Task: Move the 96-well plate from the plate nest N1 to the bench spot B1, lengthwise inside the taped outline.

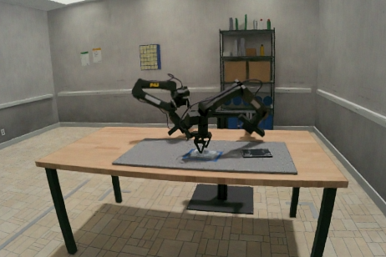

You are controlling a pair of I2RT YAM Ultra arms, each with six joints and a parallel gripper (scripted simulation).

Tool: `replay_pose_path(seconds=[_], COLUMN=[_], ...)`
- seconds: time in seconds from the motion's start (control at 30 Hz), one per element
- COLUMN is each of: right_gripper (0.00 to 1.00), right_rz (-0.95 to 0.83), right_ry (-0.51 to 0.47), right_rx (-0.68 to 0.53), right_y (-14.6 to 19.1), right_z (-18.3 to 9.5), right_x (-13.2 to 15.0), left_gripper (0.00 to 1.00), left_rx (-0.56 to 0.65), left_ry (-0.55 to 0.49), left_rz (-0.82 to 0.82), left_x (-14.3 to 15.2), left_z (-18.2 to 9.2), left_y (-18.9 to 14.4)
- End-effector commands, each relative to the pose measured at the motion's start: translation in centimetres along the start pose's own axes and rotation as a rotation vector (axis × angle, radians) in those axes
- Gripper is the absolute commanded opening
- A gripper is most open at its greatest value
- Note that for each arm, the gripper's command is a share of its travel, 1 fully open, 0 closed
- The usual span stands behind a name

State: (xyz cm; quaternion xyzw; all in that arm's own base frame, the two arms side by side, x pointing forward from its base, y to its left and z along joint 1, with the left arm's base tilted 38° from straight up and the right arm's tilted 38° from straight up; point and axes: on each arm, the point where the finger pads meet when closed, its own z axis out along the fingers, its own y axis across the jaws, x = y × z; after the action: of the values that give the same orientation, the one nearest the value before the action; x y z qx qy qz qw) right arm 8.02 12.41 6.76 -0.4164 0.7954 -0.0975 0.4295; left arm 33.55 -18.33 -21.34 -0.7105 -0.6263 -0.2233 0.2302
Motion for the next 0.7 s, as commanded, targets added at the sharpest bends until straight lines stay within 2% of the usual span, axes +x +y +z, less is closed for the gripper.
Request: replay_pose_path(seconds=[0.0, 0.07, 0.17, 0.23, 0.43, 0.5, 0.57, 0.67], right_gripper=[1.00, 1.00, 1.00, 1.00, 1.00, 1.00, 1.00, 1.00], right_rz=[-0.001, -0.001, -0.001, -0.001, -0.001, -0.001, -0.001, -0.001], right_ry=[-0.010, -0.010, -0.010, -0.010, -0.010, -0.010, -0.010, -0.010], right_rx=[0.000, 0.000, 0.000, 0.000, 0.000, 0.000, 0.000, 0.000], right_y=[0.0, 0.0, 0.0, 0.0, 0.0, 0.0, 0.0, 0.0], right_z=[-0.3, -0.3, -0.3, -0.3, -0.3, -0.3, -0.3, -0.3], right_x=[-0.5, -0.5, -0.5, -0.5, -0.5, -0.5, -0.5, -0.5], left_gripper=[1.00, 1.00, 1.00, 1.00, 1.00, 1.00, 1.00, 1.00], left_rx=[-0.027, -0.011, -0.015, -0.032, -0.093, -0.108, -0.108, -0.128], left_ry=[-0.034, -0.023, -0.022, -0.044, -0.148, -0.188, -0.188, -0.243], left_rz=[-0.009, 0.002, 0.000, -0.032, -0.247, -0.348, -0.348, -0.498], left_x=[-0.8, -0.7, -0.9, -1.2, -2.2, -2.0, -2.0, -1.4], left_z=[-2.9, -2.2, -4.1, -4.3, -5.3, -6.0, -6.0, -6.9], left_y=[0.4, 0.5, 0.8, 1.2, 2.1, 1.9, 1.9, 1.2])
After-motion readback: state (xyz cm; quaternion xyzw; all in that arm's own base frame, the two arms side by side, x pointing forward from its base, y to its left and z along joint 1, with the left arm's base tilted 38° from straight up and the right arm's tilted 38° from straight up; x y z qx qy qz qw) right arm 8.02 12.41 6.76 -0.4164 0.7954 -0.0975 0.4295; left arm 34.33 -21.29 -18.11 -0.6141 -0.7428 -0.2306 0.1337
